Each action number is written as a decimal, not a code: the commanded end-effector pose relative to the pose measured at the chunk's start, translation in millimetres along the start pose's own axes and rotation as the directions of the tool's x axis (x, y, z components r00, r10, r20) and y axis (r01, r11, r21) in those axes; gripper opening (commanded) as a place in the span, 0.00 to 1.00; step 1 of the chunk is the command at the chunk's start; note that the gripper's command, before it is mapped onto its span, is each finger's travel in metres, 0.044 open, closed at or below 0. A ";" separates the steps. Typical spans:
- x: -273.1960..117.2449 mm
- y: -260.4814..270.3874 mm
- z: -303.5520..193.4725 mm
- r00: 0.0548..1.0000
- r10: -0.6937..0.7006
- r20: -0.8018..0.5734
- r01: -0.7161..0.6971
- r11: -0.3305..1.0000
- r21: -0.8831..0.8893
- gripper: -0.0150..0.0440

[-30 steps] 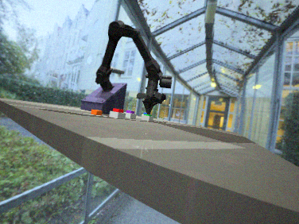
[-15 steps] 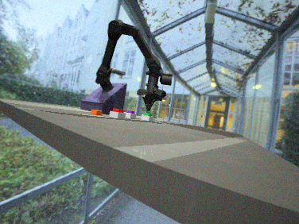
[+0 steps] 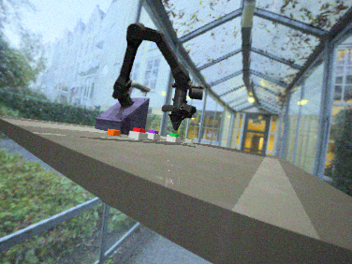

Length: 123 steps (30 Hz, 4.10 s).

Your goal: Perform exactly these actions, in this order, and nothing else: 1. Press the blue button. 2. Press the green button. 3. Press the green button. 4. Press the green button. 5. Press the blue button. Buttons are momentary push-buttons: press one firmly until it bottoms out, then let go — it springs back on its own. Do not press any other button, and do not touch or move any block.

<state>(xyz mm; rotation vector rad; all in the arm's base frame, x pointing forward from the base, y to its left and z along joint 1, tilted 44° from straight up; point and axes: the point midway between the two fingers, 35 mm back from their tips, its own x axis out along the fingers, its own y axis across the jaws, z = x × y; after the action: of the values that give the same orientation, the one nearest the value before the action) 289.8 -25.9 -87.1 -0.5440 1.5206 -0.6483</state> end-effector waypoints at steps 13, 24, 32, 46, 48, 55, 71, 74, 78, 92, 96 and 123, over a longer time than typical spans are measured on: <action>22.0 -0.8 -2.7 1.000 -0.006 -0.007 0.006 1.000 -0.009 0.29; 22.0 -0.8 -2.7 1.000 -0.006 -0.007 0.006 1.000 -0.009 0.29; 18.8 -0.1 -2.2 1.000 -0.002 -0.006 0.002 1.000 -0.003 0.29; -72.6 0.6 -1.6 1.000 -0.001 -0.007 0.001 1.000 -0.009 0.29; -72.6 0.6 -1.6 1.000 -0.001 -0.007 0.001 1.000 -0.009 0.29; -78.5 80.2 -43.0 1.000 0.020 -0.005 -0.020 1.000 -0.015 0.29; -20.3 129.4 -87.3 1.000 0.007 -0.008 -0.007 1.000 -0.009 0.29; -12.9 129.2 -87.9 1.000 0.007 -0.008 -0.007 1.000 -0.010 0.29; -11.8 129.3 -87.9 1.000 0.007 -0.008 -0.007 1.000 -0.010 0.29; 10.8 129.2 -87.7 1.000 0.006 -0.008 -0.006 1.000 -0.010 0.29; 17.3 129.0 -87.9 1.000 0.005 -0.007 -0.006 1.000 -0.010 0.29; -10.2 129.4 -87.8 1.000 0.007 -0.008 -0.007 1.000 -0.010 0.29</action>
<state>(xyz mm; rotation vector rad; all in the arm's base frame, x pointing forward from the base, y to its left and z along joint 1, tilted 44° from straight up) 205.9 65.1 -181.9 -0.5554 1.5409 -0.6452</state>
